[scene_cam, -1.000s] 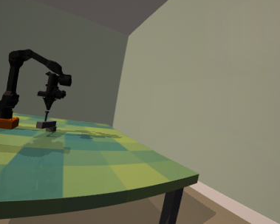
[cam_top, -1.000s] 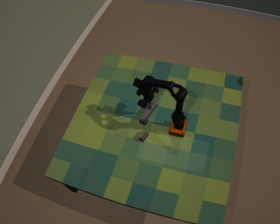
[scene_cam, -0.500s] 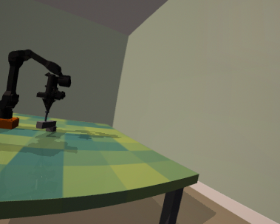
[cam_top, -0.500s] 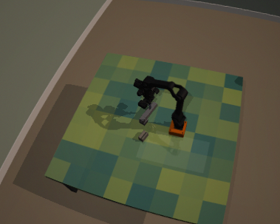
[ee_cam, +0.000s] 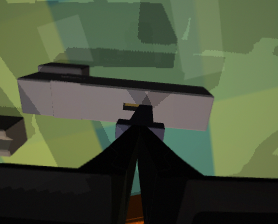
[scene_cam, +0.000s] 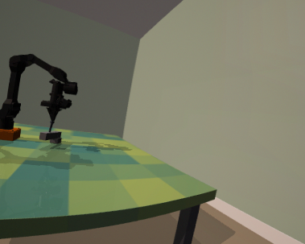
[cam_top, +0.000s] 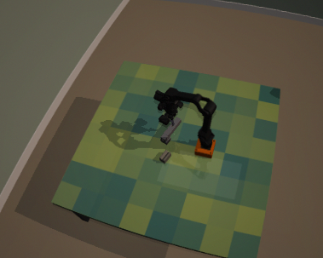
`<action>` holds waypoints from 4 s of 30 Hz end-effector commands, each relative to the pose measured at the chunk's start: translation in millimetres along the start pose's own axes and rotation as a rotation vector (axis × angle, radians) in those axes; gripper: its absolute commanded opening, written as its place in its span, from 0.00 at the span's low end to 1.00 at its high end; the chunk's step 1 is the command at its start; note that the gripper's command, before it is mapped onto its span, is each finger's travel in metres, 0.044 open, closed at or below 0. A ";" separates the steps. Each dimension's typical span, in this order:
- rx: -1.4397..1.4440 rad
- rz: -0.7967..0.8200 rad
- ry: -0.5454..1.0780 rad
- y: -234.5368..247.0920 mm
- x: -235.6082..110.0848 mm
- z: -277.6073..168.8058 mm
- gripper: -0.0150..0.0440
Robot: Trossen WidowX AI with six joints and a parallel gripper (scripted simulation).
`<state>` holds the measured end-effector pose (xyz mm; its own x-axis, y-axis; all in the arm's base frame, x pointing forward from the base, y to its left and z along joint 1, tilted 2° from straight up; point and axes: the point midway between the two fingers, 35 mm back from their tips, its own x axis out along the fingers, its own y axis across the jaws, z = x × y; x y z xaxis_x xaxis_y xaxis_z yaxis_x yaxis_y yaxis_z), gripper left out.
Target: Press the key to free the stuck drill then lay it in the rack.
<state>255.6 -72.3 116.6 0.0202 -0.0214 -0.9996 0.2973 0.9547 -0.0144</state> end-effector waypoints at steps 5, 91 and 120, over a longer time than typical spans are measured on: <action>0.004 -0.004 0.025 -0.8 9.8 -4.6 0.25; 0.004 -0.004 0.025 -2.5 30.4 -10.7 0.25; 0.004 -0.004 0.025 -2.8 31.7 -10.8 0.25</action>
<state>252.3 -71.8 109.5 0.0640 -0.0293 -0.9975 0.3013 0.9535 -0.0086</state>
